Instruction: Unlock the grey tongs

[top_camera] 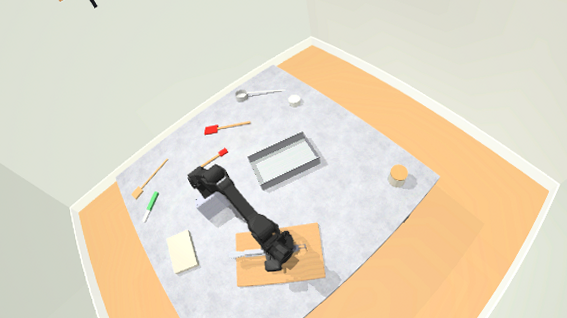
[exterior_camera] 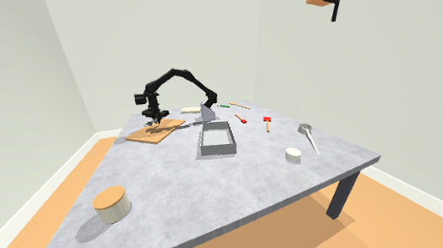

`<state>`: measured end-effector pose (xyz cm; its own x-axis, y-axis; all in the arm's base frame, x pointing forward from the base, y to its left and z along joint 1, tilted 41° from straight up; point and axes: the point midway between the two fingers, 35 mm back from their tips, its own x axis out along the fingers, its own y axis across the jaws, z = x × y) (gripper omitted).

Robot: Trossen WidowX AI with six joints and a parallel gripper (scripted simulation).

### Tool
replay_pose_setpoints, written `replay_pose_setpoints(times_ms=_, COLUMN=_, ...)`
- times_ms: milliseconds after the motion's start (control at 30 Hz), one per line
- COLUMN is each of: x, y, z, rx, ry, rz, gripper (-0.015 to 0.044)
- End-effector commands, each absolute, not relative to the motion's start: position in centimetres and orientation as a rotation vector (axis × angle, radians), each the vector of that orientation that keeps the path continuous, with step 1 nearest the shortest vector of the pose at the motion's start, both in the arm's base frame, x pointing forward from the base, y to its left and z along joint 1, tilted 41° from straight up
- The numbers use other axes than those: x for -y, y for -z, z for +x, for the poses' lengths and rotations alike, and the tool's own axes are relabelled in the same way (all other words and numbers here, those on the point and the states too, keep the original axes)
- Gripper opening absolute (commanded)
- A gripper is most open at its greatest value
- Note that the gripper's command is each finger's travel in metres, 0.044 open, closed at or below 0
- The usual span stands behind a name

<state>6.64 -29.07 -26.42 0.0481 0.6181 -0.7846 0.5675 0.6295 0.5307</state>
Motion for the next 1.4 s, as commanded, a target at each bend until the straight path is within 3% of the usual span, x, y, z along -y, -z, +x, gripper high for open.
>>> replay_pose_setpoints(times_ms=0, x=29.1, y=26.4, z=6.6, rx=-1.610, ry=-0.051, rz=1.004, gripper=0.0165)
replay_pose_setpoints(times_ms=367, x=29.1, y=26.4, z=6.6, rx=-1.610, ry=-0.051, rz=1.004, gripper=0.0440)
replay_pose_setpoints(times_ms=533, x=29.3, y=24.0, z=7.9, rx=-1.609, ry=-0.052, rz=1.004, gripper=0.0440)
replay_pose_setpoints(times_ms=933, x=26.7, y=9.9, z=14.7, rx=-1.602, ry=-0.068, rz=1.017, gripper=0.0440)
replay_pose_setpoints(times_ms=1367, x=28.6, y=7.3, z=14.5, rx=-1.601, ry=-0.064, rz=1.004, gripper=0.0440)
